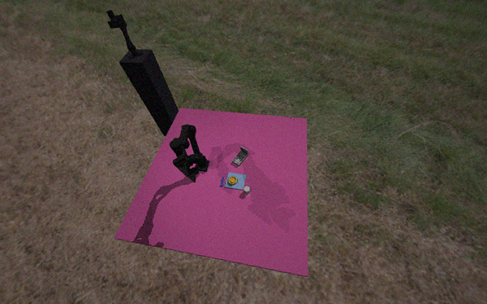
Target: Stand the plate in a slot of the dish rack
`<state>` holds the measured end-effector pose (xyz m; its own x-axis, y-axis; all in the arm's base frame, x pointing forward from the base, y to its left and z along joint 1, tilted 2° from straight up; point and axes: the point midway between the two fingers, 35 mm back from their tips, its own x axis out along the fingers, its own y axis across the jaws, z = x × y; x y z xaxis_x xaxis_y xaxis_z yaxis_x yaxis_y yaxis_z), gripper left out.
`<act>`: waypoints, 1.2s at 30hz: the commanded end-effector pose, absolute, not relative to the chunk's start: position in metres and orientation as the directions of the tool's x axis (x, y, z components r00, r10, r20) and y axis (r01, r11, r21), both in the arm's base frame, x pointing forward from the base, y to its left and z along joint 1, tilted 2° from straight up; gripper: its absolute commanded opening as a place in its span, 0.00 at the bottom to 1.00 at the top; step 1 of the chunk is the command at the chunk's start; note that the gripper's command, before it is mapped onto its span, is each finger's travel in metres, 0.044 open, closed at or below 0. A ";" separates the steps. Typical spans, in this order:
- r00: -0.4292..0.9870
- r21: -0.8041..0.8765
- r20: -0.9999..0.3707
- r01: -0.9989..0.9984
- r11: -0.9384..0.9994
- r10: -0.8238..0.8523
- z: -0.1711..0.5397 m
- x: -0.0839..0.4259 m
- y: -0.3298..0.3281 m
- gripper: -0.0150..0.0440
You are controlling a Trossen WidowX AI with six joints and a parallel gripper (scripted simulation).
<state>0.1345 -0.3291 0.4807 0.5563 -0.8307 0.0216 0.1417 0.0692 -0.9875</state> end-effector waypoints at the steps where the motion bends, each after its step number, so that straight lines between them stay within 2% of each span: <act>1: 0.589 -0.960 -0.087 0.166 0.226 -0.803 0.446 0.158 -0.336 0.93; 10: 0.630 -0.845 -0.303 0.169 0.507 -0.715 0.378 0.203 -0.335 0.93; 20: 0.626 -0.638 -0.544 0.125 0.760 -0.559 0.299 0.249 -0.312 0.93; 28: 0.562 -0.438 -0.722 0.080 0.895 -0.403 0.234 0.277 -0.276 0.93; 36: 0.431 -0.243 -0.870 0.050 0.969 -0.240 0.173 0.291 -0.228 0.93</act>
<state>0.2869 -0.2520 0.2019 0.5039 -0.3145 -0.8045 0.0578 0.9416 -0.3318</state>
